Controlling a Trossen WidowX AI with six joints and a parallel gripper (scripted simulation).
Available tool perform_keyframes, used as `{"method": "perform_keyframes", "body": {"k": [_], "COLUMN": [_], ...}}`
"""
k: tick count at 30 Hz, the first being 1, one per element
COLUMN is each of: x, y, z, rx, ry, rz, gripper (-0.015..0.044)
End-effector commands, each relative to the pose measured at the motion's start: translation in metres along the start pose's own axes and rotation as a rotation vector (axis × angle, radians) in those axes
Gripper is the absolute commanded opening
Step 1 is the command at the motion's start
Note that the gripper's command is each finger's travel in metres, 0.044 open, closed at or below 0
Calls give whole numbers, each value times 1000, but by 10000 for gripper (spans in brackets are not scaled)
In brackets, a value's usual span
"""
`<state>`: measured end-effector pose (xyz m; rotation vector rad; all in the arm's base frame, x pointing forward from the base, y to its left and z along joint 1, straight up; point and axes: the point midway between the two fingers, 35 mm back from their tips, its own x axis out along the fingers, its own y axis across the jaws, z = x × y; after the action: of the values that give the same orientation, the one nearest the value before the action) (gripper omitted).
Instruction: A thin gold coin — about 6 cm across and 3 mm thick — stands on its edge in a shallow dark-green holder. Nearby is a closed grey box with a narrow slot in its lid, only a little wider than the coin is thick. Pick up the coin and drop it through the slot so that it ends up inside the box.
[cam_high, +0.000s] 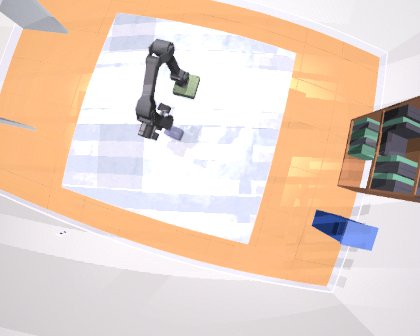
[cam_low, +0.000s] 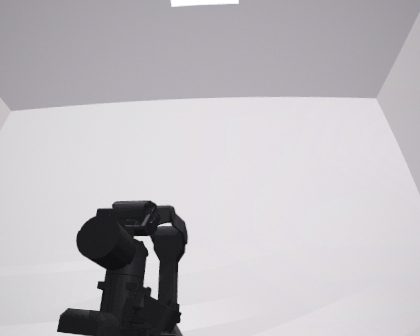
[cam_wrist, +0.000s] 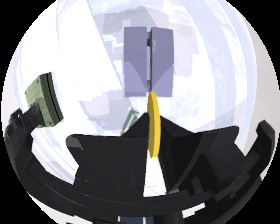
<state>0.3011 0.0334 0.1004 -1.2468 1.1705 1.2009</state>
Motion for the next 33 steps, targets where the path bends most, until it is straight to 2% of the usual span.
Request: {"method": "perform_keyframes", "body": {"k": [1, 19, 33], "x": [0, 0, -1], "y": [-1, -3, -3], "z": [8, 55, 53], "rx": [5, 1, -7], "ry": [1, -7, -6], "rz": [3, 3, -1], "gripper": [0, 0, 0]}}
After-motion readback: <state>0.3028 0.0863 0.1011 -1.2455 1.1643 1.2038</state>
